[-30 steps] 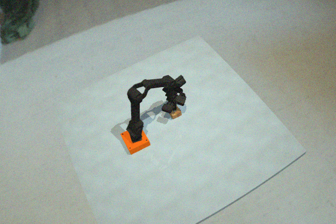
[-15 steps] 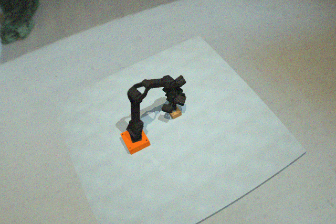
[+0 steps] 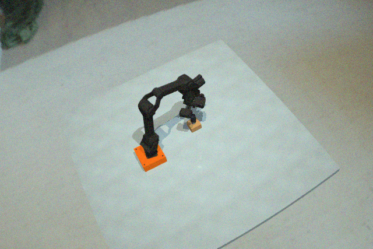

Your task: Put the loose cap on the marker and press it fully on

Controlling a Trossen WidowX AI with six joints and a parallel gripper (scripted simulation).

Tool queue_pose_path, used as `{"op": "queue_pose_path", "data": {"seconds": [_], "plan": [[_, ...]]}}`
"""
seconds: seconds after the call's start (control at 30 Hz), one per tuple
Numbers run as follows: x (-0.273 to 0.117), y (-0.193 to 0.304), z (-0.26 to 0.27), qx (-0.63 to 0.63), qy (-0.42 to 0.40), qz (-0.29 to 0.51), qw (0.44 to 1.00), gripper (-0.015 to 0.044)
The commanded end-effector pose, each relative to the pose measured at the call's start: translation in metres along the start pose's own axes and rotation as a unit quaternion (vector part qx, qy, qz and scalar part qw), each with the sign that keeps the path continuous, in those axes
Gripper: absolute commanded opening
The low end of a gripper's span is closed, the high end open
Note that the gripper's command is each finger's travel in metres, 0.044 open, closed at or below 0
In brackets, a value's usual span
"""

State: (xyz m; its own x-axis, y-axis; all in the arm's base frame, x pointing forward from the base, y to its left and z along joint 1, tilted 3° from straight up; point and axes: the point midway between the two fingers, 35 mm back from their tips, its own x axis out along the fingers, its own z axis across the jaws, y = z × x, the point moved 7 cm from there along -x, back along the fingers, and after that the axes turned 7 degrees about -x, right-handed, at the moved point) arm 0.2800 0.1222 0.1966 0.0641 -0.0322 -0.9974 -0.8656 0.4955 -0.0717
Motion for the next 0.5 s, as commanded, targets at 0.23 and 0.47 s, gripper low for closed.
{"op": "queue_pose_path", "data": {"seconds": [0.23, 0.47], "plan": [[0.0030, -0.0016, 0.0014, -0.393, 0.002, 0.001, 0.920, 0.0099], [0.0030, -0.0016, 0.0014, -0.393, 0.002, 0.001, 0.920, 0.0000]]}}
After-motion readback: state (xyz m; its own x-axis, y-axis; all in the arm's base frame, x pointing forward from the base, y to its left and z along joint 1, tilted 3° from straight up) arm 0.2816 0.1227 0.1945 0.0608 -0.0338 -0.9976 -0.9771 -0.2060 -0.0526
